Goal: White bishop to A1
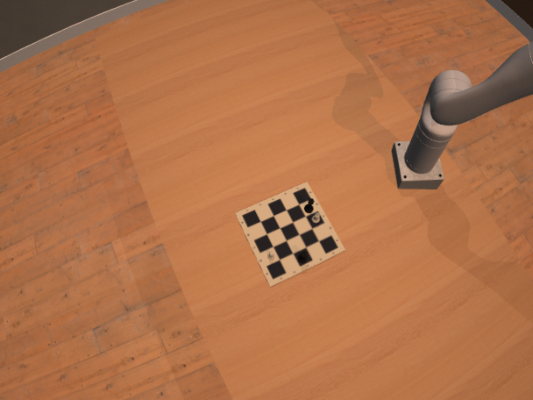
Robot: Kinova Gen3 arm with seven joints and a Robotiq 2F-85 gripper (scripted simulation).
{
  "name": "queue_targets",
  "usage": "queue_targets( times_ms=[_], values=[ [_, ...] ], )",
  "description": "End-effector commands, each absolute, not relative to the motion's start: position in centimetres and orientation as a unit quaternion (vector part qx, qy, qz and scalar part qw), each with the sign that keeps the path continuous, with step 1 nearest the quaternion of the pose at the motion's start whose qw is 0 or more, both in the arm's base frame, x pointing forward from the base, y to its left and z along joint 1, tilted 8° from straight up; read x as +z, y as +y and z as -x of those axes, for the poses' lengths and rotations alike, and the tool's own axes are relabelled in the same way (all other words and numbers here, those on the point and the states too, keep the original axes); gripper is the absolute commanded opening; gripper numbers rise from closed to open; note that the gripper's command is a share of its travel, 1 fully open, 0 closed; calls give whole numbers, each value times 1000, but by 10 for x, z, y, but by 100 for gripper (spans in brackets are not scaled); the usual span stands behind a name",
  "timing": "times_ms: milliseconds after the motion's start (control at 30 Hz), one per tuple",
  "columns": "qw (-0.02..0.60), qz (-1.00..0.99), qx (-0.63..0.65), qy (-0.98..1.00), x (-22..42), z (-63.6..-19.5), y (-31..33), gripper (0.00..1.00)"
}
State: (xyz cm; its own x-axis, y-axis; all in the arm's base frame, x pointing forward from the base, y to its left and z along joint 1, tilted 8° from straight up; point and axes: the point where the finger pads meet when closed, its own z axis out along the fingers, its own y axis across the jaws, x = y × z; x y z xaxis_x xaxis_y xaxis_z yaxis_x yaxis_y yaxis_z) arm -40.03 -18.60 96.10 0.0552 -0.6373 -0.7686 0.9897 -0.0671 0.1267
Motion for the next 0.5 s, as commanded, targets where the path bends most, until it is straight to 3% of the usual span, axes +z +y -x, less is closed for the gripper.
queue_targets(
  times_ms=[0, 133, 233, 333, 467],
  values=[
    [628, -348, -635, 284, 972, 360, -216, 100],
    [634, -339, -612, 328, 981, 300, -251, 100],
    [634, -339, -612, 328, 981, 300, -251, 100],
    [638, -333, -584, 376, 982, 235, -290, 100],
    [638, -331, -562, 409, 978, 189, -318, 100]
  ],
)
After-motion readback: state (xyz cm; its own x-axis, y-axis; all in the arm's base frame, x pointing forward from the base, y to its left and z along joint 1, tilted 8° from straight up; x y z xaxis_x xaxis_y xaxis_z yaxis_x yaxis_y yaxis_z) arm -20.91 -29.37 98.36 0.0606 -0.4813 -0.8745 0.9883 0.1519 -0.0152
